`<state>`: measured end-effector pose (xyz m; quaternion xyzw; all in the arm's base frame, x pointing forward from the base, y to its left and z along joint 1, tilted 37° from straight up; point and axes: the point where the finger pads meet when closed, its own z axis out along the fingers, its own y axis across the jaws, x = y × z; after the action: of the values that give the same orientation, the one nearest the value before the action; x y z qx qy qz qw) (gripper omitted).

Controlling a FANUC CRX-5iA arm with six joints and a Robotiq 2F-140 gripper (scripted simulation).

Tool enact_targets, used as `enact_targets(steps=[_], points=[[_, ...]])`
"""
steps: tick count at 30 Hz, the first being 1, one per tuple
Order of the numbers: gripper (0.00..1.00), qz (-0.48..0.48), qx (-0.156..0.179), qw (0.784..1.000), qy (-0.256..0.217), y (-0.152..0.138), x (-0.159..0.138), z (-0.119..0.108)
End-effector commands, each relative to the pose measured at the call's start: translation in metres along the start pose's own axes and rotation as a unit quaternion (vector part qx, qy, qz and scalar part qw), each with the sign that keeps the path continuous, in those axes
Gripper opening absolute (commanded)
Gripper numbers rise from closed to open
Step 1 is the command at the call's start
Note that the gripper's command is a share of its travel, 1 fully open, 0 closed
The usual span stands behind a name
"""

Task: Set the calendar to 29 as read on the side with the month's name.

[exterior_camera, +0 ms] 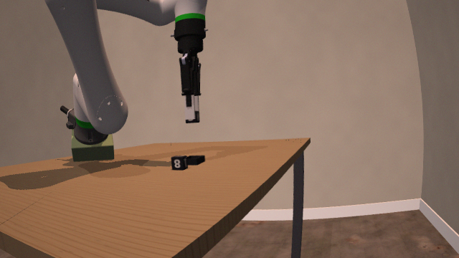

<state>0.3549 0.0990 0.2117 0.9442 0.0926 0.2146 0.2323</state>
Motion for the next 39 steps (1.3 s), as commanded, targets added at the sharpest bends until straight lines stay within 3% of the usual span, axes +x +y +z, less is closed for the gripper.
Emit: enact_targets(steps=[1, 25, 39], points=[[0.17, 0.000, 0.000, 1.000, 0.000, 0.000, 0.000, 0.002], [0.17, 0.000, 0.000, 1.000, 0.000, 0.000, 0.001, 0.059], [0.17, 0.000, 0.000, 1.000, 0.000, 0.000, 0.001, 0.063]])
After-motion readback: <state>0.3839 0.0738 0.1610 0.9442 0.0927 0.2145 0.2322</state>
